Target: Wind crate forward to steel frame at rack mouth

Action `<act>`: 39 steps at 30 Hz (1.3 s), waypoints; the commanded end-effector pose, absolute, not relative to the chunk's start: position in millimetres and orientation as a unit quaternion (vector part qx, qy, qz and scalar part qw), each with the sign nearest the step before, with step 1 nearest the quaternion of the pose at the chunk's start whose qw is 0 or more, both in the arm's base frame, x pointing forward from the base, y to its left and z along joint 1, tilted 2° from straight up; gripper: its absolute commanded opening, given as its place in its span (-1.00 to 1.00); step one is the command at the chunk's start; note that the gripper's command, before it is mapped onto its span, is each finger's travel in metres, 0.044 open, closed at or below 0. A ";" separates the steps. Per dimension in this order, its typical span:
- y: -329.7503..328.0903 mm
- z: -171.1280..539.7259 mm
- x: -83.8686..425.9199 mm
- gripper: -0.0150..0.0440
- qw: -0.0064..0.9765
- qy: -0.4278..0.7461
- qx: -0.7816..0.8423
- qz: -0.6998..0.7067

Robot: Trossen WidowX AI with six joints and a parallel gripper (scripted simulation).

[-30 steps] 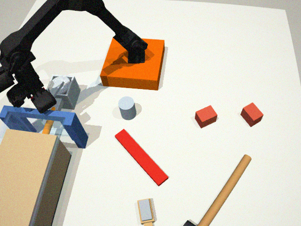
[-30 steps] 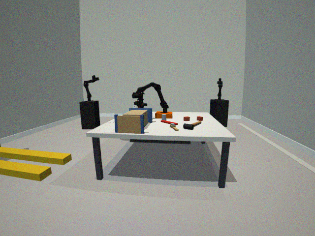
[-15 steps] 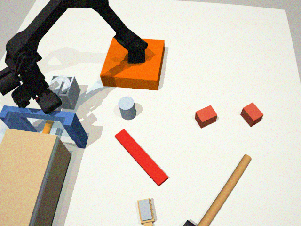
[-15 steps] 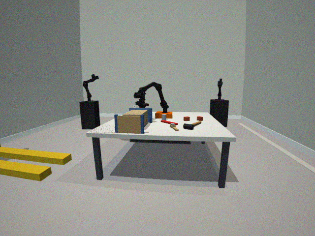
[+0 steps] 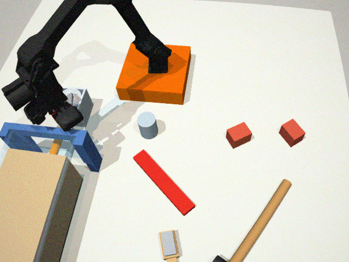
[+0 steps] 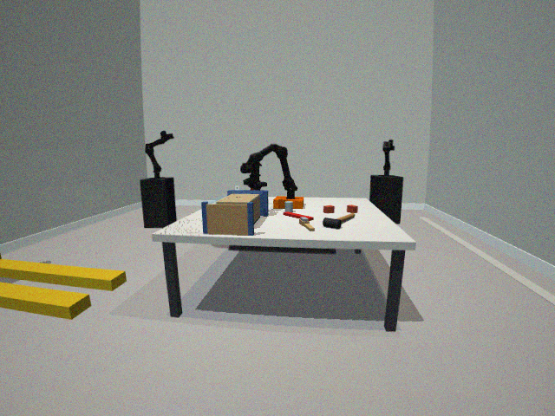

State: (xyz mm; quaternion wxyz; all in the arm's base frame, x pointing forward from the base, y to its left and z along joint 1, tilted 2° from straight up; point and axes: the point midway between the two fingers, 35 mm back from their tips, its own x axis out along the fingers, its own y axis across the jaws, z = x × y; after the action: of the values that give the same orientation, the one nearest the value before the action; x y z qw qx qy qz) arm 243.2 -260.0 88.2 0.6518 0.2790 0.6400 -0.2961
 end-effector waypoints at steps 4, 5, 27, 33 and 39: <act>-240.2 88.5 238.2 -0.49 0.647 0.647 0.285 -0.288; -239.2 88.5 237.8 -0.49 0.647 0.647 0.285 -0.288; -210.8 87.9 219.8 -0.49 0.646 0.647 0.285 -0.287; -204.2 87.8 213.3 -0.49 0.646 0.648 0.285 -0.287; -198.3 87.6 206.2 -0.49 0.645 0.648 0.285 -0.287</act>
State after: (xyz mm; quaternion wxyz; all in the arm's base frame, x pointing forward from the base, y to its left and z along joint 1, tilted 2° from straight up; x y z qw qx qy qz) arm 216.8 -208.6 87.2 0.6549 0.2794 0.6397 -0.2896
